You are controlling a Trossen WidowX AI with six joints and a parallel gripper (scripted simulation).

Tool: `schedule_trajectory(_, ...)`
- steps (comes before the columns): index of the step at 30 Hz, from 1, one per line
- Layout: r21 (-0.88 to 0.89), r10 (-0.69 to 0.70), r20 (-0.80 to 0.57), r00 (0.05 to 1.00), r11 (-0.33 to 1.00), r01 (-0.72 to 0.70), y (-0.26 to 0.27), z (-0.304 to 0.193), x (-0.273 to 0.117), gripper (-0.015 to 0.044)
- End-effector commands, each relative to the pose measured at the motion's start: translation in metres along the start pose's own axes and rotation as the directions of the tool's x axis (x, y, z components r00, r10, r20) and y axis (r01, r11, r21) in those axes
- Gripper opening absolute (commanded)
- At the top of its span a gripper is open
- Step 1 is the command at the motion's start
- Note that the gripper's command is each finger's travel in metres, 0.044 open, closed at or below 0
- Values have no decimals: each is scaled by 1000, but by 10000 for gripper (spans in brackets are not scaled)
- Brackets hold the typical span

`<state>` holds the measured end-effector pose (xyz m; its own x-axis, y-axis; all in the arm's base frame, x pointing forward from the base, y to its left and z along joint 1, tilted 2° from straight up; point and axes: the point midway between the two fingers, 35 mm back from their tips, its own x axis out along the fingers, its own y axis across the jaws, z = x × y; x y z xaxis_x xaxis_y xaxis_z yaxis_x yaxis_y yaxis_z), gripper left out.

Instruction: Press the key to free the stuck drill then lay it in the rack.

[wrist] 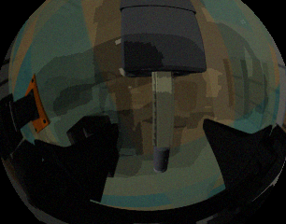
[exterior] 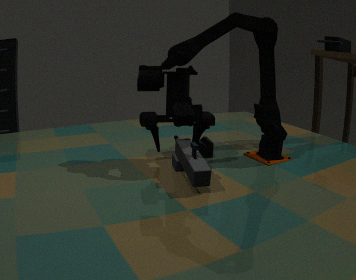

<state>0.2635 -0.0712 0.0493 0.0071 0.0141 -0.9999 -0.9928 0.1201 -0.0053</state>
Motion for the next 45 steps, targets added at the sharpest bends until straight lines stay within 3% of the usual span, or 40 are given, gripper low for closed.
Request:
schedule_trajectory(1, 6, 7, 2, 1000, 1000, -7, 2, 1, 2, 440)
schedule_trajectory(21, 6, 7, 2, 1000, 1000, -7, 4, 1, 4, 440)
schedule_trajectory(35, 0, 2, 0, 1000, 1000, -2, 2, 1, 3, 72)
schedule_trajectory(45, 0, 2, 0, 1000, 1000, -2, 2, 1, 3, 6)
